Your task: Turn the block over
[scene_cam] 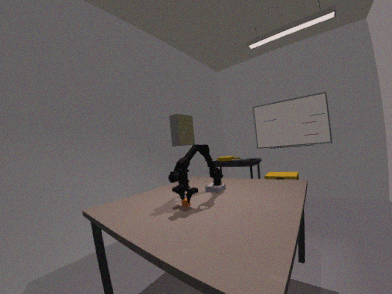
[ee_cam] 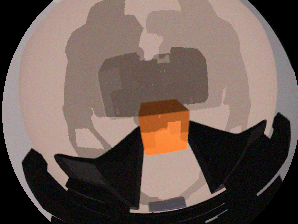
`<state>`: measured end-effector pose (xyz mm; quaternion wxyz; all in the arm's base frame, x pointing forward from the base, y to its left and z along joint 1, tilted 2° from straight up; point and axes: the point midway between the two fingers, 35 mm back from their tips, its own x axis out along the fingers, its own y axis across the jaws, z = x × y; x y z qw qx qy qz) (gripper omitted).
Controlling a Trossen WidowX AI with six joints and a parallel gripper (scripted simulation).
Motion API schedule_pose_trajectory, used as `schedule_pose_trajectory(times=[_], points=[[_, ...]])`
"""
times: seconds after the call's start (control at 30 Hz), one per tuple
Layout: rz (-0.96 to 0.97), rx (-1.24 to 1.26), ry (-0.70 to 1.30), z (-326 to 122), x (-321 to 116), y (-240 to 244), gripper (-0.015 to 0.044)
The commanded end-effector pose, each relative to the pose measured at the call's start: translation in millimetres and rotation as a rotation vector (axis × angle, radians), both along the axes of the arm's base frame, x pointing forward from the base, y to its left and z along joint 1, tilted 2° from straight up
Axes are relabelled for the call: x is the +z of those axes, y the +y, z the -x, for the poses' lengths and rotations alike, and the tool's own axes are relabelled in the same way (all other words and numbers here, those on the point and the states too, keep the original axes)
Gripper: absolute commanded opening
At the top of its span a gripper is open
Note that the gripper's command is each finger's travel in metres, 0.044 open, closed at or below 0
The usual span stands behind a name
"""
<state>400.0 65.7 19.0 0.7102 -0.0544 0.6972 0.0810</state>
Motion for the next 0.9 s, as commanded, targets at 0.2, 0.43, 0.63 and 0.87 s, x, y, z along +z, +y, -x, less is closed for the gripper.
schedule_pose_trajectory(times=[0.2,0.43,0.63,0.87], points=[[0.003,-0.003,0.000,0,0,0,0.0038],[0.003,-0.003,0.000,0,29,-1,0.0000],[-0.006,-0.005,-0.048,-1,27,-1,0.0000],[-0.024,-0.007,-0.144,-3,22,-1,0.0000]])
